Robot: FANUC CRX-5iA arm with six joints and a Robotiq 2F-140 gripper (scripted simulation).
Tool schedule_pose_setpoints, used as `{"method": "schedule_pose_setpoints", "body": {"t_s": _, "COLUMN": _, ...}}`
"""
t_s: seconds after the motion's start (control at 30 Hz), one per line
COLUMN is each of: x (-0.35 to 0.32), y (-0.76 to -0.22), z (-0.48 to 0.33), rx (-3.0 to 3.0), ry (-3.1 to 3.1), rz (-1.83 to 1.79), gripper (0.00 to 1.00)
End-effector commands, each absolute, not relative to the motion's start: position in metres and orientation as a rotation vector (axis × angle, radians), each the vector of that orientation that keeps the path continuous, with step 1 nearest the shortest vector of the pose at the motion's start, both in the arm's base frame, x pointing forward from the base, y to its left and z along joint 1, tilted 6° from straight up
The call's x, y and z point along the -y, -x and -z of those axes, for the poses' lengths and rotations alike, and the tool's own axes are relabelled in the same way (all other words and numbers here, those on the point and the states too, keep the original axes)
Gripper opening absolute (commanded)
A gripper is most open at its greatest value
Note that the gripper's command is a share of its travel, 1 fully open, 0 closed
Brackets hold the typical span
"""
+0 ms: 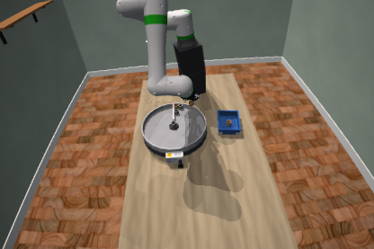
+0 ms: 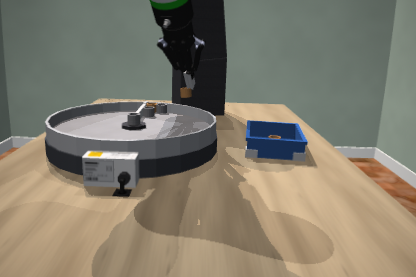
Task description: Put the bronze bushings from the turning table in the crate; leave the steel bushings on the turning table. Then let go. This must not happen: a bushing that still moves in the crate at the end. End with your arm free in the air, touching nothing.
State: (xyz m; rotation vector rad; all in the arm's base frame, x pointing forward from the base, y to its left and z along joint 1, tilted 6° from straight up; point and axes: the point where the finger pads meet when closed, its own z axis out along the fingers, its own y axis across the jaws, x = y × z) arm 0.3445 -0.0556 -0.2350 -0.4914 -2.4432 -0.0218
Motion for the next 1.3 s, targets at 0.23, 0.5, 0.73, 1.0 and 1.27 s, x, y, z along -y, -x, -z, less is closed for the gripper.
{"method": "schedule_pose_setpoints", "body": {"t_s": 0.23, "x": -0.086, "y": -0.392, "z": 0.250, "rx": 2.460, "ry": 0.279, "rz": -0.062, "gripper": 0.00}}
{"method": "schedule_pose_setpoints", "body": {"t_s": 0.5, "x": -0.165, "y": -0.419, "z": 0.259, "rx": 2.462, "ry": 0.192, "rz": -0.095, "gripper": 0.00}}
{"method": "schedule_pose_setpoints", "body": {"t_s": 0.73, "x": -0.189, "y": -0.426, "z": 0.261, "rx": 2.462, "ry": 0.160, "rz": -0.107, "gripper": 0.00}}
{"method": "schedule_pose_setpoints", "body": {"t_s": 1.0, "x": -0.189, "y": -0.426, "z": 0.261, "rx": 2.462, "ry": 0.159, "rz": -0.107, "gripper": 0.00}}
{"method": "schedule_pose_setpoints", "body": {"t_s": 1.27, "x": -0.189, "y": -0.426, "z": 0.261, "rx": 2.462, "ry": 0.159, "rz": -0.107, "gripper": 0.00}}
